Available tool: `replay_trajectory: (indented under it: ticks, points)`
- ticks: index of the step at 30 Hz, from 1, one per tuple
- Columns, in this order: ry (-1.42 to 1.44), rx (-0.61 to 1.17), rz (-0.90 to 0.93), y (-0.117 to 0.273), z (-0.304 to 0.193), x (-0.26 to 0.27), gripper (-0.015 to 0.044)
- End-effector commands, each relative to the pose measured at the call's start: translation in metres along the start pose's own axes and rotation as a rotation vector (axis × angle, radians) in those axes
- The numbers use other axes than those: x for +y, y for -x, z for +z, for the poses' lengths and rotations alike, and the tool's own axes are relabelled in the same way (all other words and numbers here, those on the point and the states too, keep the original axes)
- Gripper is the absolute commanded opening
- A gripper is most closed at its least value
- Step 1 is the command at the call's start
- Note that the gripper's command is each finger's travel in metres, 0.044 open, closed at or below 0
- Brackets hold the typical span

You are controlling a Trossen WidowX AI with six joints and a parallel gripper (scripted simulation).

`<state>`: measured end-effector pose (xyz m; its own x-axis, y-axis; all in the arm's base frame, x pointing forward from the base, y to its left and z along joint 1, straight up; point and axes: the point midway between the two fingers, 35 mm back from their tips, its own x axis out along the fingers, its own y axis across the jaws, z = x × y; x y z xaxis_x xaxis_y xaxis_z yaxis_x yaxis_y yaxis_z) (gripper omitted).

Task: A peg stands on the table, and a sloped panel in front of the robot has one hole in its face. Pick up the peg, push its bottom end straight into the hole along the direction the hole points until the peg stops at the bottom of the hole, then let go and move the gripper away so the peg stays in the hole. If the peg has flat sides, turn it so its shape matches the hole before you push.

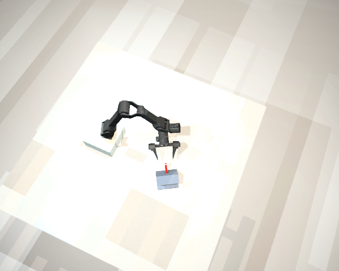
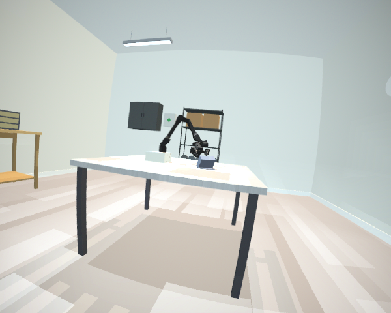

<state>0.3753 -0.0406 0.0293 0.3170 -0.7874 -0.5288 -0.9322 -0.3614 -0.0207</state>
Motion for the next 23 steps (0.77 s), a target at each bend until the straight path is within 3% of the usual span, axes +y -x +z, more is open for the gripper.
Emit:
replay_trajectory:
  ticks: [1,23]
  points:
    - [-0.013,0.007,-0.005,0.007,-0.003,-0.001,0.044]
    - [-0.008,0.009,-0.005,0.038,-0.001,0.0,0.044]
